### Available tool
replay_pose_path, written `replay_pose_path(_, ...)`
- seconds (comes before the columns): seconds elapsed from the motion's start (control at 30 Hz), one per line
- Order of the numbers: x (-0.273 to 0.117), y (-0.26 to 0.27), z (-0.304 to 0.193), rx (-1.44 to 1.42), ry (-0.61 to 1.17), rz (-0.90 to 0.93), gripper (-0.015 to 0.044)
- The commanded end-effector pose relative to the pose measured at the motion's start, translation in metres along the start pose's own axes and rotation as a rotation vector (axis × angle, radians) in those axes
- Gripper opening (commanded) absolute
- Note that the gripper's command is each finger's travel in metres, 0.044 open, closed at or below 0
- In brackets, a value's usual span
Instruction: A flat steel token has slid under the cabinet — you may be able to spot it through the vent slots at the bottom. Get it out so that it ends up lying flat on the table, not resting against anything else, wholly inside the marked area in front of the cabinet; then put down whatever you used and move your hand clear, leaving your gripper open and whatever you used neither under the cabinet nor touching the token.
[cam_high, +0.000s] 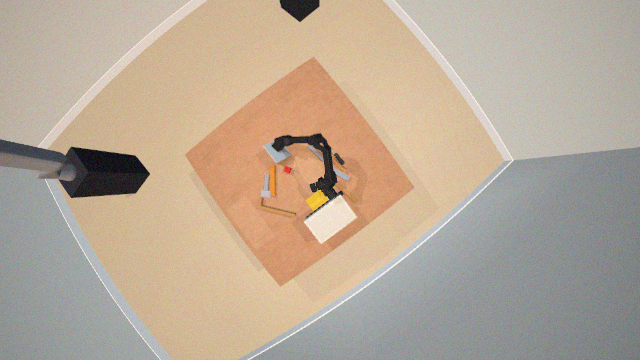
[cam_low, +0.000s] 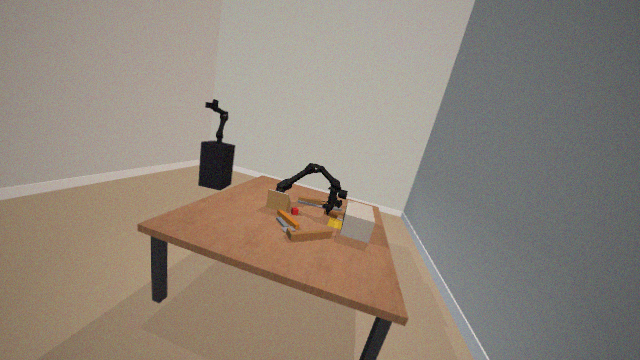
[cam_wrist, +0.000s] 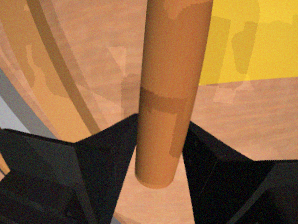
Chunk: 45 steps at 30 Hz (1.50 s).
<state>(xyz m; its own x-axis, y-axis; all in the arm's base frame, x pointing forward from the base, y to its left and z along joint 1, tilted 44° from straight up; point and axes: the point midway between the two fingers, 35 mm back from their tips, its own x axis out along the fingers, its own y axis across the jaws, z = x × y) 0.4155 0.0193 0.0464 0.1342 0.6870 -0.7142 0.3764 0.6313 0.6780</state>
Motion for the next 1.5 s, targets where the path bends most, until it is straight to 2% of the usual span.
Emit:
replay_pose_path(0.0,0.0,0.0,0.005,-0.008,-0.004,0.0,0.0)
replay_pose_path(1.47,0.001,-0.047,0.007,-0.007,-0.004,-0.002,0.0)
